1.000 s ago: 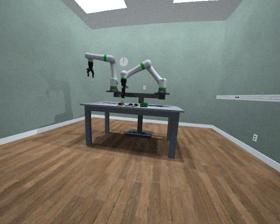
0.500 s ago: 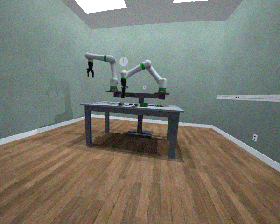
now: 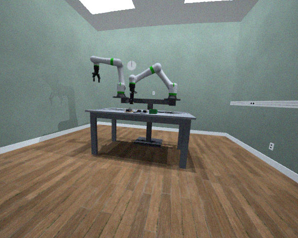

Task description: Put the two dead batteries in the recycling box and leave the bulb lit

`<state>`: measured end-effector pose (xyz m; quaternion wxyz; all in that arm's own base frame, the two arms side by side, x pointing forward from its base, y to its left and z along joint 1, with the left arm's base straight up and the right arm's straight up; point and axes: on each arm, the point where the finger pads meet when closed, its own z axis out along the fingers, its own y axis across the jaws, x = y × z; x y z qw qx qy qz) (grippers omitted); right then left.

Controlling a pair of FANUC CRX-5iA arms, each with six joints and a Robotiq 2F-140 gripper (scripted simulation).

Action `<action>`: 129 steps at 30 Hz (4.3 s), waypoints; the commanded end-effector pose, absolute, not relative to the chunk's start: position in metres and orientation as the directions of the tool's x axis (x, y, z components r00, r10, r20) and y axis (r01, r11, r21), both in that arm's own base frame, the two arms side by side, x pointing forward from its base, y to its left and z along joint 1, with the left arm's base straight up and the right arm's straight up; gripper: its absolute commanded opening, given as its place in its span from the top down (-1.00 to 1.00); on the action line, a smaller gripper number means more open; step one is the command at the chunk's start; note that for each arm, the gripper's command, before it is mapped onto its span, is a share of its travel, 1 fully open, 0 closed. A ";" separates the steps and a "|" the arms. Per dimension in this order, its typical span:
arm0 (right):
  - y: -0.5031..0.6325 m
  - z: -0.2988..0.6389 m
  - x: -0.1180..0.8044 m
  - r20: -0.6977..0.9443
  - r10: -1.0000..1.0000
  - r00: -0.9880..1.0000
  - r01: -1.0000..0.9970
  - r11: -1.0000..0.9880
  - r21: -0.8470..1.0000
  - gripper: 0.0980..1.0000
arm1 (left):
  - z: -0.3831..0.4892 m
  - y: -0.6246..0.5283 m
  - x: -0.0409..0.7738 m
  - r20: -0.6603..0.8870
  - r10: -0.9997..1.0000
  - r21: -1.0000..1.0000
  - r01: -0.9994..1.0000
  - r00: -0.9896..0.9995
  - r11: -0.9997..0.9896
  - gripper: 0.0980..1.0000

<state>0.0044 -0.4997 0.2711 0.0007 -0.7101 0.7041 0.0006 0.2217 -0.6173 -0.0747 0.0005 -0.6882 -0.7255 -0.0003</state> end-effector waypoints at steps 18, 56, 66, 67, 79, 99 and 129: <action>-0.500 0.272 0.004 0.000 -1.000 0.009 -1.000 -0.009 0.000 -1.00 | -0.074 -0.447 0.258 -0.001 0.999 0.001 0.999 -0.053 0.053 0.68; -0.500 0.272 0.004 0.000 -1.000 0.009 -1.000 -0.009 0.000 -1.00 | -0.074 -0.247 0.300 -0.001 0.999 0.001 0.999 -0.053 0.053 0.68; -0.500 0.272 0.004 0.000 -1.000 0.009 -1.000 -0.009 0.000 -1.00 | -0.075 -0.247 0.300 -0.001 0.999 0.001 0.999 -0.053 0.053 0.68; -0.500 0.272 0.004 0.000 -1.000 0.009 -1.000 -0.009 0.000 -1.00 | -0.078 -0.247 0.300 -0.001 0.999 0.001 0.999 -0.053 0.053 0.68; -0.500 0.272 0.004 0.000 -1.000 0.009 -1.000 -0.009 0.000 -1.00 | -0.124 -0.247 0.300 -0.001 0.999 0.001 0.999 -0.053 0.053 0.68; -0.500 0.272 0.004 0.000 -1.000 0.009 -1.000 -0.009 0.000 -1.00 | -0.124 -0.247 0.300 -0.001 0.999 0.001 0.999 -0.053 0.053 0.68; -0.500 0.272 0.004 0.000 -1.000 0.009 -1.000 -0.009 0.000 -1.00 | -0.178 -0.247 0.300 -0.001 0.999 0.001 0.999 -0.053 0.053 0.68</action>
